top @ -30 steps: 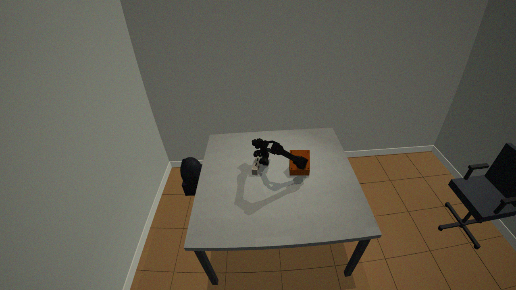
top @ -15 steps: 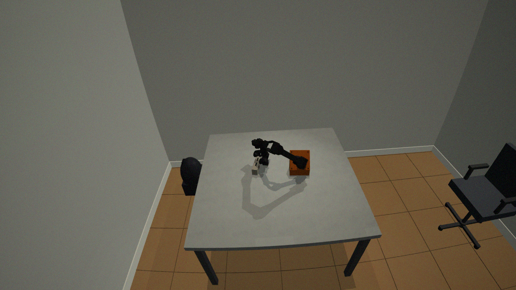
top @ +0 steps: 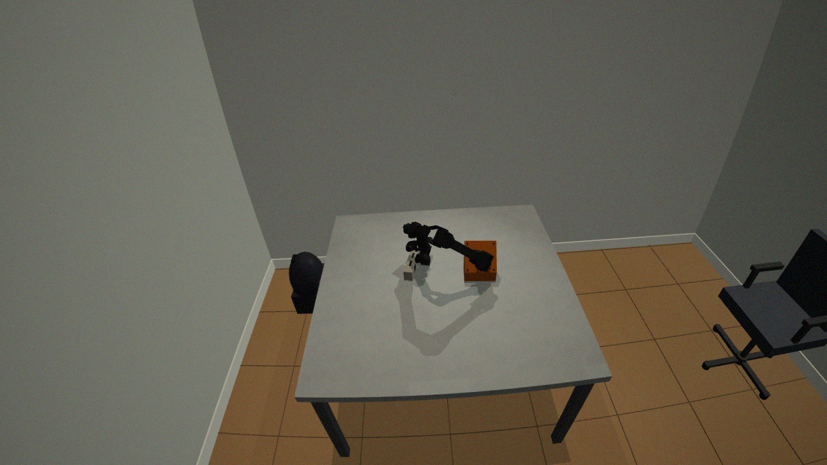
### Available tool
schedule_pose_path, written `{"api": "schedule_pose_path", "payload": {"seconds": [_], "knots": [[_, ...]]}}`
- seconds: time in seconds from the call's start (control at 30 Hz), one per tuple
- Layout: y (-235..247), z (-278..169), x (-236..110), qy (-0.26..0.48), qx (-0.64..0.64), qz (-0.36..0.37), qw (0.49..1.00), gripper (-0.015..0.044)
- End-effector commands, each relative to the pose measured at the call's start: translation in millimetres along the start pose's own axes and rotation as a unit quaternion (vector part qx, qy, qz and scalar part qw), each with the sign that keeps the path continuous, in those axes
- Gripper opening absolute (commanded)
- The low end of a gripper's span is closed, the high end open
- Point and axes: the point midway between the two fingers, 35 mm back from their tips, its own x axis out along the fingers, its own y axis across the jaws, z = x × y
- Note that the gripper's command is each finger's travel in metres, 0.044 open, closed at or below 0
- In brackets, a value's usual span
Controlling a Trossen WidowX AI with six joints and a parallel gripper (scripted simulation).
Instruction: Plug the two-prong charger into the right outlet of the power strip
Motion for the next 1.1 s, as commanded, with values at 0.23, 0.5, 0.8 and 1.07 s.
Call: {"api": "schedule_pose_path", "payload": {"seconds": [0.23, 0.5, 0.8, 1.07], "knots": [[0.2, 0.8, -0.3, -0.001, 0.0, 0.001, 1.0, 0.0], [0.8, 2.5, -0.8, -0.002, 0.001, 0.002, 1.0, 0.0], [0.8, 2.6, -0.9, -0.002, 0.001, 0.002, 1.0, 0.0], [0.8, 4.4, -1.1, -0.002, 0.001, 0.002, 1.0, 0.0]]}}
